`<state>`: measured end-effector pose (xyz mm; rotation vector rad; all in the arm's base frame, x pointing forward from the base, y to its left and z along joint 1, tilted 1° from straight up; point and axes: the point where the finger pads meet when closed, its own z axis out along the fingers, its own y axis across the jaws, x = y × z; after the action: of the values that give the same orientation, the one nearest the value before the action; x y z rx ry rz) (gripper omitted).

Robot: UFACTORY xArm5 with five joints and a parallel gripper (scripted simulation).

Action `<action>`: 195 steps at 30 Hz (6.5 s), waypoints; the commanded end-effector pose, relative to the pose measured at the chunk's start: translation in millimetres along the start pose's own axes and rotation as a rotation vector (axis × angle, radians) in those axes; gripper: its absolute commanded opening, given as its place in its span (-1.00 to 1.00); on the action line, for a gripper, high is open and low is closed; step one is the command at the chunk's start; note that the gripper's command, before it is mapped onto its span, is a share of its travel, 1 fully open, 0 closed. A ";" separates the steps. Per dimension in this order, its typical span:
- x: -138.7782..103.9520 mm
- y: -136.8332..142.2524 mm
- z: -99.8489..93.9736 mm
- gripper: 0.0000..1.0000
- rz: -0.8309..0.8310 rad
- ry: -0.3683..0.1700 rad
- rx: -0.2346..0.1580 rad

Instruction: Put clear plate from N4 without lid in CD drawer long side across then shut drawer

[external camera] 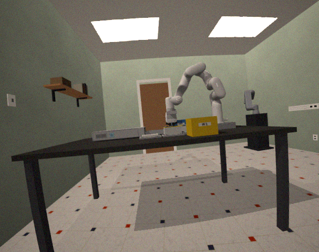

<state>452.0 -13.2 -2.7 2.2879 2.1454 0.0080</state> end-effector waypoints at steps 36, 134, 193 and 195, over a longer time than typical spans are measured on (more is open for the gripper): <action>0.1 54.9 -1.7 -1.00 0.000 -0.012 -0.005; 0.1 178.5 -2.5 -1.00 0.000 -0.012 -0.006; 0.1 135.6 -2.2 -1.00 0.000 -0.012 -0.005; 0.1 135.6 -2.2 -1.00 0.000 -0.012 -0.005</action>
<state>585.5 -21.8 -1.9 2.2881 2.1455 0.0075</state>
